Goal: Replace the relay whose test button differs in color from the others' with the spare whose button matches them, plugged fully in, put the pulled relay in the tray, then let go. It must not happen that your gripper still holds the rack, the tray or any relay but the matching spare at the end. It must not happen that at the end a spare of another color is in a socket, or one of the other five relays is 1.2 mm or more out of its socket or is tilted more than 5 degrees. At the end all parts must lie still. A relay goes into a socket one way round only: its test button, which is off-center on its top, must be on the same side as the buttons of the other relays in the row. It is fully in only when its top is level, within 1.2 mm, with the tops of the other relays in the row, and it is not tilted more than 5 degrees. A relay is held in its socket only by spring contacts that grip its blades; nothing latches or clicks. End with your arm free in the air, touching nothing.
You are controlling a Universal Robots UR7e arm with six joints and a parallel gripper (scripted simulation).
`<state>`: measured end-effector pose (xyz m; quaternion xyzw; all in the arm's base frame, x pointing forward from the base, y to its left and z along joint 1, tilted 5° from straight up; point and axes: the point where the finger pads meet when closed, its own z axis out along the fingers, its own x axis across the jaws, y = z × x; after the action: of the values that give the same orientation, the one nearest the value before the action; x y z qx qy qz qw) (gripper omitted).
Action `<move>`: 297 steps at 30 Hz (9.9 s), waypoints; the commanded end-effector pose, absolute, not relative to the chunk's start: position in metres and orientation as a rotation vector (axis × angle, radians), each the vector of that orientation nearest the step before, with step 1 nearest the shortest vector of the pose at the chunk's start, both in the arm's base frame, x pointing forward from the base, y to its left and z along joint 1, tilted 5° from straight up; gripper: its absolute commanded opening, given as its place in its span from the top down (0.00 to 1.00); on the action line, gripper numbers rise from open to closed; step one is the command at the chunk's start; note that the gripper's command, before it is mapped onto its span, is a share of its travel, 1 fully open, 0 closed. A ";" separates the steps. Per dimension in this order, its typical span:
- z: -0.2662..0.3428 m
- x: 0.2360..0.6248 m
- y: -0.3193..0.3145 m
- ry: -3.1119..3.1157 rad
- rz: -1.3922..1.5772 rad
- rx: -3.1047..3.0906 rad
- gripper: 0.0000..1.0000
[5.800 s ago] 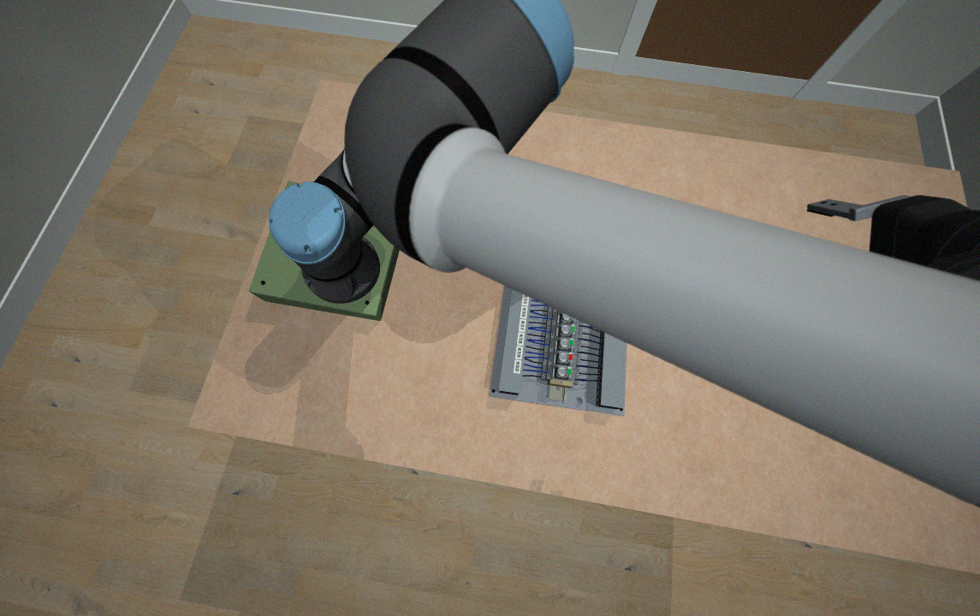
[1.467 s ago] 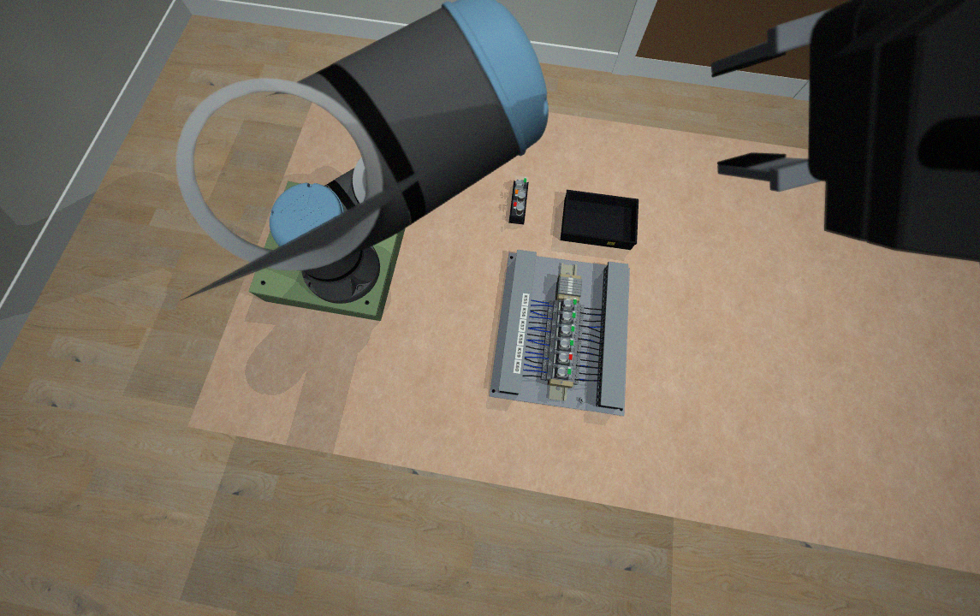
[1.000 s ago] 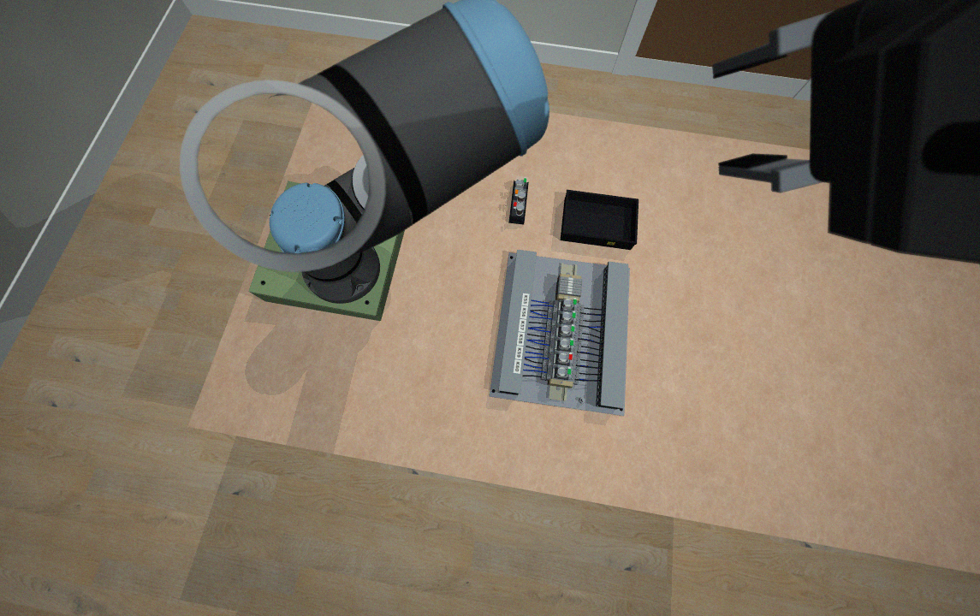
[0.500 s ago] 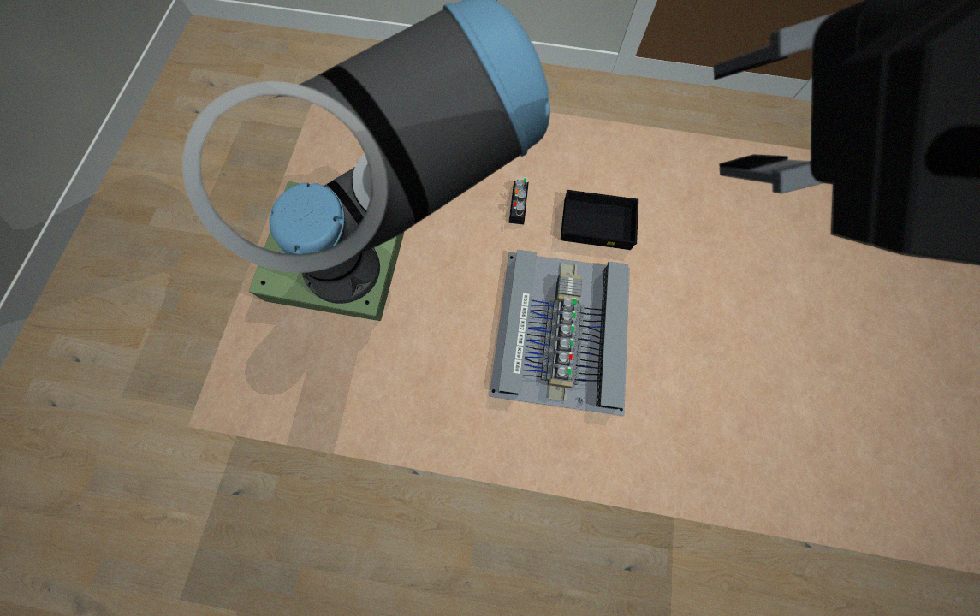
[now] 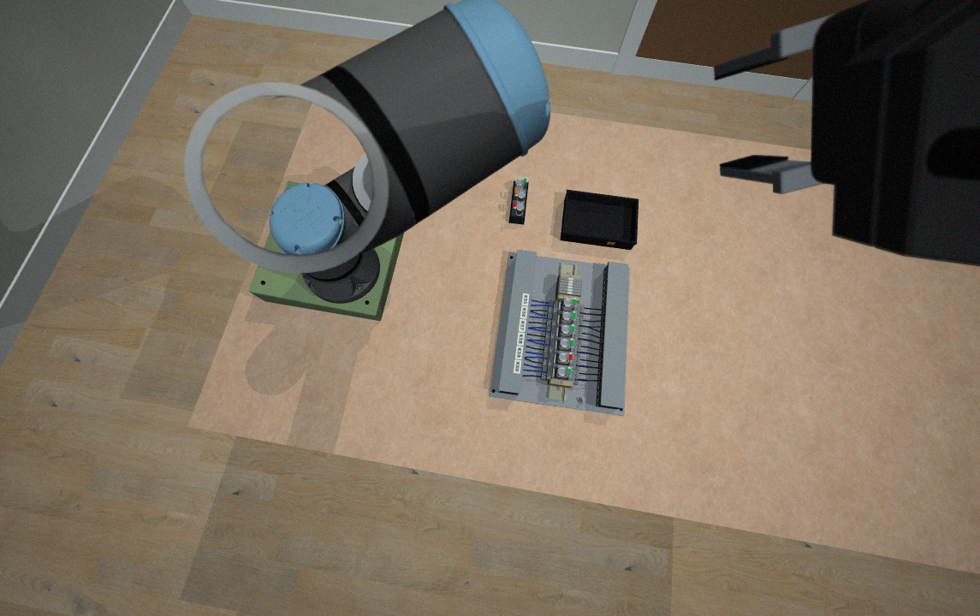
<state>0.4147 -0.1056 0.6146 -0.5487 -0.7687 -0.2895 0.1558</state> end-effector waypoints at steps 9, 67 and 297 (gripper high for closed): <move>0.614 0.415 -0.105 -2.439 -0.708 -1.383 0.00; 0.614 0.415 -0.105 -2.998 -0.292 -0.714 0.00; 0.214 0.446 -0.120 -3.218 0.053 -0.151 0.00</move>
<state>0.4462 -0.1200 0.2126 -0.0469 -0.9980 0.0162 -0.0392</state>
